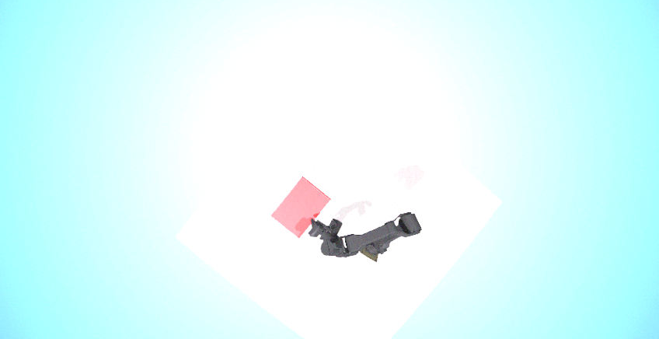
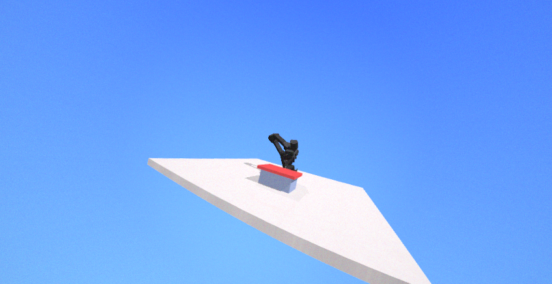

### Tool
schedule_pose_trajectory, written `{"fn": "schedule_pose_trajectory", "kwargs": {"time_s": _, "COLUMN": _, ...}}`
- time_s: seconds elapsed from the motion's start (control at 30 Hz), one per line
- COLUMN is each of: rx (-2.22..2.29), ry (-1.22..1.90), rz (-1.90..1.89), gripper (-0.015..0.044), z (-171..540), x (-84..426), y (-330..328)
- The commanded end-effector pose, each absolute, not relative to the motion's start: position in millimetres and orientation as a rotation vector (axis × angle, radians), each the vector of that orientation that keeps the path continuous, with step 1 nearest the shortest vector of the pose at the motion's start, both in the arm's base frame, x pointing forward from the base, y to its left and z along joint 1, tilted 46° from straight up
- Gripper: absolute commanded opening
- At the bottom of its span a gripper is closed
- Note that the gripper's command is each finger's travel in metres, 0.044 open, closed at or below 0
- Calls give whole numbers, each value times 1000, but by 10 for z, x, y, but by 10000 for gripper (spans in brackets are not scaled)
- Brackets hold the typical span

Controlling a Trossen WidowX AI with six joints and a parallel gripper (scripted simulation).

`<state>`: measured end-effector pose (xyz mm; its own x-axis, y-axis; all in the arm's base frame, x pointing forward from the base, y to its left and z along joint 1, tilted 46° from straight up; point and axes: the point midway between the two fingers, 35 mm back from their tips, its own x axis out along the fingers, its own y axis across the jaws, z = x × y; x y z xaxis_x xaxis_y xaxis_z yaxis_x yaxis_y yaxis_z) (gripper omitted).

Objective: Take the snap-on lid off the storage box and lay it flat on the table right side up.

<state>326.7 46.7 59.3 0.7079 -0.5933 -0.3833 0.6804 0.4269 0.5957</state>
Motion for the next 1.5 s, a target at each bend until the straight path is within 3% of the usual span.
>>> {"fn": "schedule_pose_trajectory", "kwargs": {"time_s": 0.0, "rx": 794, "ry": 126, "rz": -794, "gripper": 235, "z": 554, "x": 3308, "y": 429}}
{"fn": "schedule_pose_trajectory", "kwargs": {"time_s": 0.27, "rx": 789, "ry": 119, "rz": -789, "gripper": 235, "z": 538, "x": 3374, "y": 350}}
{"fn": "schedule_pose_trajectory", "kwargs": {"time_s": 0.37, "rx": 789, "ry": 119, "rz": -789, "gripper": 156, "z": 538, "x": 3374, "y": 350}}
{"fn": "schedule_pose_trajectory", "kwargs": {"time_s": 0.7, "rx": 789, "ry": 119, "rz": -789, "gripper": 90, "z": 538, "x": 3374, "y": 350}}
{"fn": "schedule_pose_trajectory", "kwargs": {"time_s": 0.83, "rx": 789, "ry": 119, "rz": -789, "gripper": 0, "z": 538, "x": 3374, "y": 350}}
{"fn": "schedule_pose_trajectory", "kwargs": {"time_s": 1.47, "rx": 790, "ry": 113, "rz": -792, "gripper": 0, "z": 570, "x": 3374, "y": 371}}
